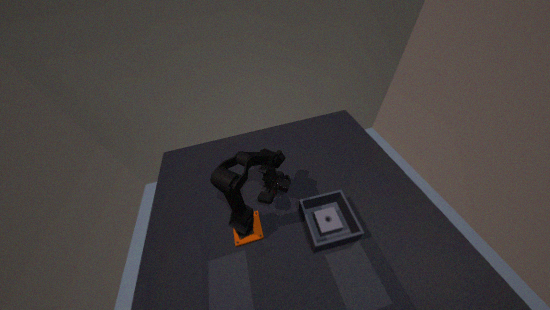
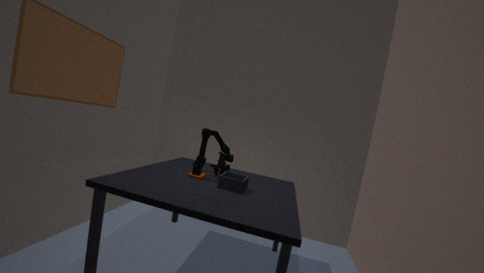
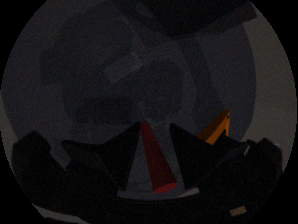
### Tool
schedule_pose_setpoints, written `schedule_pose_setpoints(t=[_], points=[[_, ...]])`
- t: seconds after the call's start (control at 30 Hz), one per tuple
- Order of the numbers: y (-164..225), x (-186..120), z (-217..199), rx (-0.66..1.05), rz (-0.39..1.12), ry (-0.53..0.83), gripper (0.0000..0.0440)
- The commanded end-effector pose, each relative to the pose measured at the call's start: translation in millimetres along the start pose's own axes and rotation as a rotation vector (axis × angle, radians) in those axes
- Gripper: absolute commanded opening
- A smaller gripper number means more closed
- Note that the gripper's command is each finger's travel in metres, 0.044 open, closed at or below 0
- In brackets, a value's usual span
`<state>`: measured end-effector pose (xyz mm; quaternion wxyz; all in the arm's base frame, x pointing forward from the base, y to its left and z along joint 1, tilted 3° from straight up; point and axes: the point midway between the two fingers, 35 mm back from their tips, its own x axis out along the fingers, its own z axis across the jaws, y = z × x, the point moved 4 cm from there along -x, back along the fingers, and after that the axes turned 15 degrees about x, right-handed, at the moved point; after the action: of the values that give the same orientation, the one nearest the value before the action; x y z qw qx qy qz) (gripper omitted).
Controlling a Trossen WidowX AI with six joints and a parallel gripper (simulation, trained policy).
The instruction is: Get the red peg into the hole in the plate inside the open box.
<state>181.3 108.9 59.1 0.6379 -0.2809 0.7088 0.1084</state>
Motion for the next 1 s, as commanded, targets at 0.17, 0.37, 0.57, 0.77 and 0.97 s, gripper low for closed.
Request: schedule_pose_setpoints(t=[0.17,0.37,0.57,0.77,0.97], points=[[-0.7,7.4,-5.8,-0.019,-0.012,0.072,0.0000],[-18.2,-15.8,-7.8,-0.035,-0.081,0.059,0.0000],[-36.4,-46.3,-12.9,-0.030,-0.131,0.040,0.0000],[-58.1,-78.4,-14.9,0.017,-0.174,0.000,0.0000],[-81.6,-94.3,-16.9,0.101,-0.209,-0.025,0.0002]])
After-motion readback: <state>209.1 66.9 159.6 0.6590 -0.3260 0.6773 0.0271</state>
